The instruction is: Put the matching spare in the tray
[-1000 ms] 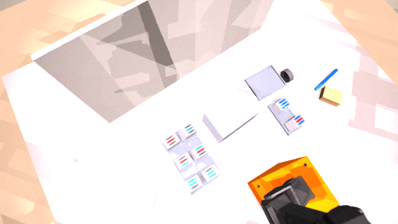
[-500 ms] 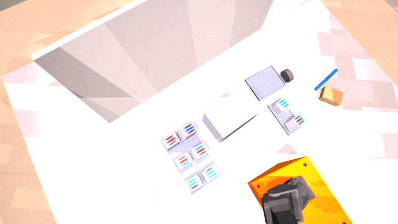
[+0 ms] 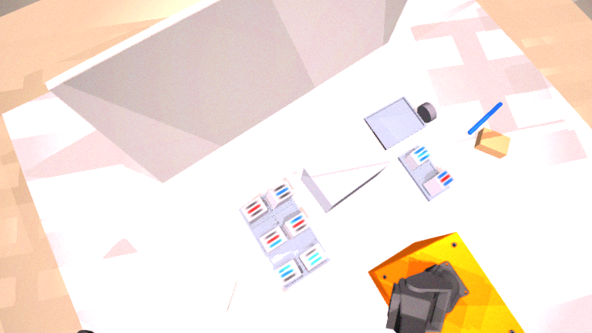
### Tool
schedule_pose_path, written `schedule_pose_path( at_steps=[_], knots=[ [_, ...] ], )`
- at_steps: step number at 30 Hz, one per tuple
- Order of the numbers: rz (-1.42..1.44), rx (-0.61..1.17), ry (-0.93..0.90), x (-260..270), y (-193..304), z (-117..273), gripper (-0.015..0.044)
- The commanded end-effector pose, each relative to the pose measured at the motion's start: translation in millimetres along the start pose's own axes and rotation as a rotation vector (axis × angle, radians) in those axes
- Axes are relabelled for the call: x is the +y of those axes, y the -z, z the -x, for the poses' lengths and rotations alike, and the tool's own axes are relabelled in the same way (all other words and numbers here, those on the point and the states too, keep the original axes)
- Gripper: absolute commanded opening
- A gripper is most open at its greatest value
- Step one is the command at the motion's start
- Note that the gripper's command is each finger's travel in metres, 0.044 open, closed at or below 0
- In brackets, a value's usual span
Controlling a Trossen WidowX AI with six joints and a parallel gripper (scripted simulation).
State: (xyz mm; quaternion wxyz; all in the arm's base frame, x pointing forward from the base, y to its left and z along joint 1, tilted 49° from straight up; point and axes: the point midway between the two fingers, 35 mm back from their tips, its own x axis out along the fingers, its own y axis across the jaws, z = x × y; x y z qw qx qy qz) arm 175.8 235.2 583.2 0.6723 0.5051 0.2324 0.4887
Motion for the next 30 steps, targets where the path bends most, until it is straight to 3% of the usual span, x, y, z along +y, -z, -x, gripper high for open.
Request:
schedule_pose_path(
  at_steps=[1, 8, 15, 22, 30],
  knots=[
    [0.066, -0.011, 0.155, -55, -19, -18, 0.0440],
    [0.162, 0.002, 0.452, -167, -60, -24, 0.0440],
    [0.196, 0.066, 0.709, -272, -97, 5, 0.0440],
    [0.163, 0.186, 0.934, -375, -124, 69, 0.0440],
    [0.055, 0.358, 1.057, -465, -133, 167, 0.0440]
  ],
)
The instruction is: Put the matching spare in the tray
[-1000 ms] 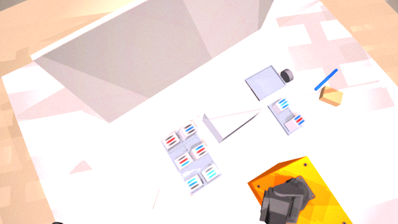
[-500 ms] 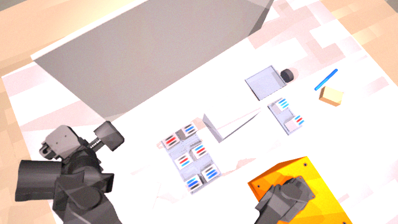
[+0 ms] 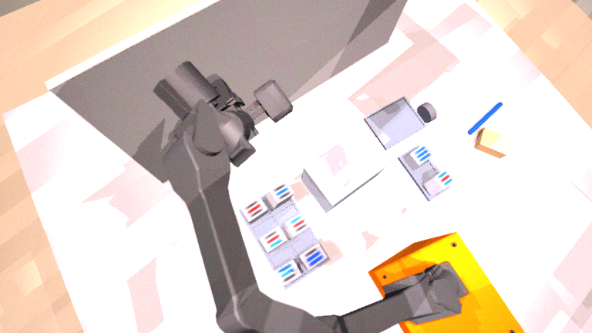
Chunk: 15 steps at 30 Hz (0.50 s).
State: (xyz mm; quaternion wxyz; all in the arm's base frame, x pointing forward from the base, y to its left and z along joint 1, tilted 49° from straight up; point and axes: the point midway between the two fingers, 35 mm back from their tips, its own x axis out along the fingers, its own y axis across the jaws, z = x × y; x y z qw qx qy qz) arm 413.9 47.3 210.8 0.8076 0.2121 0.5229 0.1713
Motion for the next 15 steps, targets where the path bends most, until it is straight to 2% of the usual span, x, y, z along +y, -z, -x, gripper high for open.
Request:
schedule_pose_path(
  at_steps=[1, 6, 11, 15],
  knots=[
    [-0.025, 0.093, 0.008, -51, 13, -10, 0.0440],
    [-0.025, 0.201, -0.043, -93, 31, -19, 0.0440],
    [-0.008, 0.341, -0.269, -144, 66, -28, 0.0440],
    [-0.009, 0.348, -0.305, -150, 70, -29, 0.0440]
  ],
)
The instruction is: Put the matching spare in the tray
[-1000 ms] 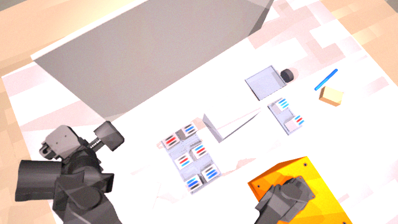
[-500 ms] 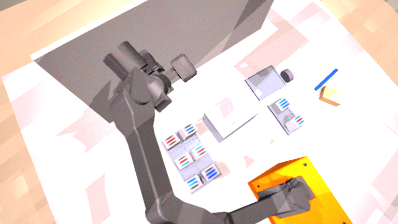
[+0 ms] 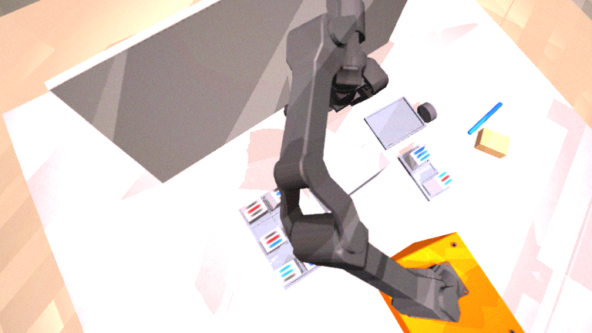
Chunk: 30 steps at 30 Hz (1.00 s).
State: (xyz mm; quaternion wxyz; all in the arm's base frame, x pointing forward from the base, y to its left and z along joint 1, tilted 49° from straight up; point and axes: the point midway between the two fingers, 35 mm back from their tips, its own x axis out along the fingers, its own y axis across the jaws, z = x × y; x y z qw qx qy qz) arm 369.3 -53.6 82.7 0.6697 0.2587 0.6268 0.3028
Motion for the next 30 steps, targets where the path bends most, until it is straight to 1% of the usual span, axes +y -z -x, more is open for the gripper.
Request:
schedule_pose_path(
  at_steps=[1, 20, 22, 26, 30],
  knots=[
    [0.030, -0.002, -0.034, 1, 0, 2, 0.0440],
    [0.012, -0.002, -0.033, -2, 1, 2, 0.0440],
    [-0.127, -0.001, -0.026, -24, 9, -2, 0.0440],
    [-0.564, 0.000, -0.012, -88, 43, -15, 0.0440],
    [-0.997, 0.003, -0.007, -140, 87, -33, 0.0440]
  ],
)
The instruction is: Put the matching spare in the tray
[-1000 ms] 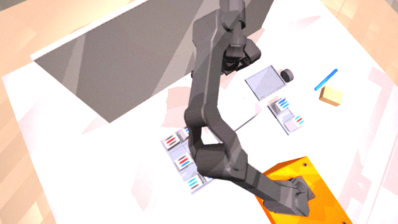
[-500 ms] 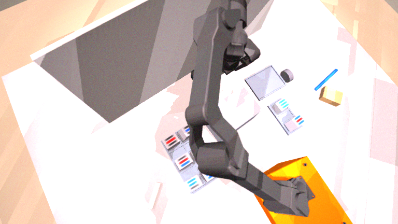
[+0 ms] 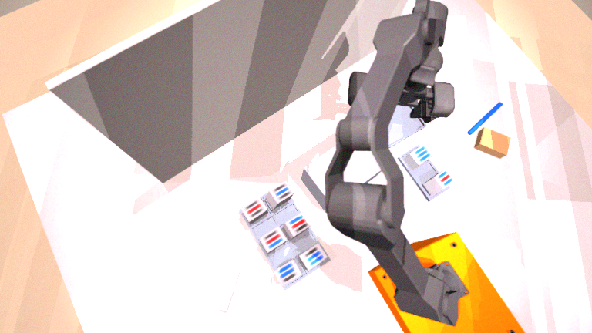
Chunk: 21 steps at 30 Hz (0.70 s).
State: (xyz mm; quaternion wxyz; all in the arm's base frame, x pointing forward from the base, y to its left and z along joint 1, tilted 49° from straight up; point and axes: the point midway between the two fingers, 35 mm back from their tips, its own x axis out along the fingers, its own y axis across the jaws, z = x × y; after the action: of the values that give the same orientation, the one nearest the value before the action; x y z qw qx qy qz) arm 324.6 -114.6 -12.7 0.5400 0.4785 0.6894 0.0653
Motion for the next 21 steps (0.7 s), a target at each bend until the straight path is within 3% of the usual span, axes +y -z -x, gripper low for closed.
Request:
schedule_pose_path(
  at_steps=[1, 6, 12, 17, 21],
  knots=[
    [-0.393, 0.012, 0.003, -63, 6, -19, 0.0440],
    [-0.853, 0.024, 0.001, -125, 23, -44, 0.0440],
    [-0.870, 0.025, 0.001, -127, 23, -45, 0.0440],
    [-0.870, 0.026, 0.000, -123, 26, -77, 0.0309],
    [-0.869, 0.027, -0.001, -122, 27, -85, 0.0300]
  ],
)
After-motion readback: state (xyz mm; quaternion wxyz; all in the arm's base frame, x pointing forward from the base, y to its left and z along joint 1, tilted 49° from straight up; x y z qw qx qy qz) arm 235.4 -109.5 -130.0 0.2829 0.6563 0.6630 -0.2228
